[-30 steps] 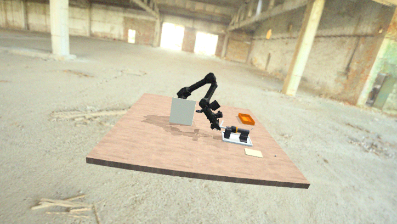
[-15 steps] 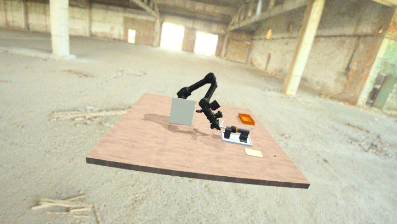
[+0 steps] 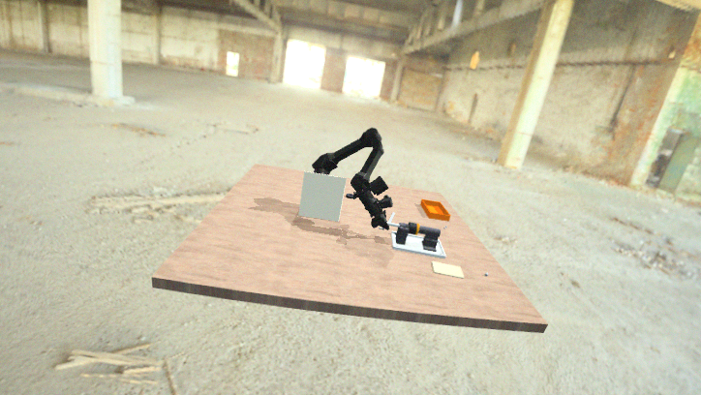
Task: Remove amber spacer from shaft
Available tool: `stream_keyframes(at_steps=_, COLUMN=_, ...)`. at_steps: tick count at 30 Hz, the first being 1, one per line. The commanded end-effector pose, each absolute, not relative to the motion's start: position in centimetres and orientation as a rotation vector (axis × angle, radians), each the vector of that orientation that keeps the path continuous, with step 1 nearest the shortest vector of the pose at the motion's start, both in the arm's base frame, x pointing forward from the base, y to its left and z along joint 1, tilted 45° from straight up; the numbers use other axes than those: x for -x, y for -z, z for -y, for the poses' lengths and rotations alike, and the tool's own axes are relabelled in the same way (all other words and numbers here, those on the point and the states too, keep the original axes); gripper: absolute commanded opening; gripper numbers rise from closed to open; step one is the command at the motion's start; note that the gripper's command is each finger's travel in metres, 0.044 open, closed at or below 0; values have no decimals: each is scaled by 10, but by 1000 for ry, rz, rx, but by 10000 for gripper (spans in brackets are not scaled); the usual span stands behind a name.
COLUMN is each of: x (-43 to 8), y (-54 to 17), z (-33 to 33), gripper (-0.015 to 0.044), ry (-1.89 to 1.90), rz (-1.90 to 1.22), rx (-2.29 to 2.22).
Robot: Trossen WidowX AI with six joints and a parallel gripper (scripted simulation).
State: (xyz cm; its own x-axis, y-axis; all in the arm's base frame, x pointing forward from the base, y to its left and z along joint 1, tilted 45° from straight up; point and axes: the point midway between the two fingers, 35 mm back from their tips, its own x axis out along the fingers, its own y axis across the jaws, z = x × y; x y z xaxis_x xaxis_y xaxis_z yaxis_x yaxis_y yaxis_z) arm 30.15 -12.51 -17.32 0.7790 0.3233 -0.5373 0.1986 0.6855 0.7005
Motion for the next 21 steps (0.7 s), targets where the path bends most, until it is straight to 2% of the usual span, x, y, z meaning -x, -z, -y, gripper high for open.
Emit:
stream_keyframes(at_steps=1, x=-301, y=173, z=124, gripper=0, ry=-82, rz=-693, rx=-827)
stream_keyframes(at_steps=21, x=-299, y=173, z=124, gripper=0, ry=-82, rz=-693, rx=-827)
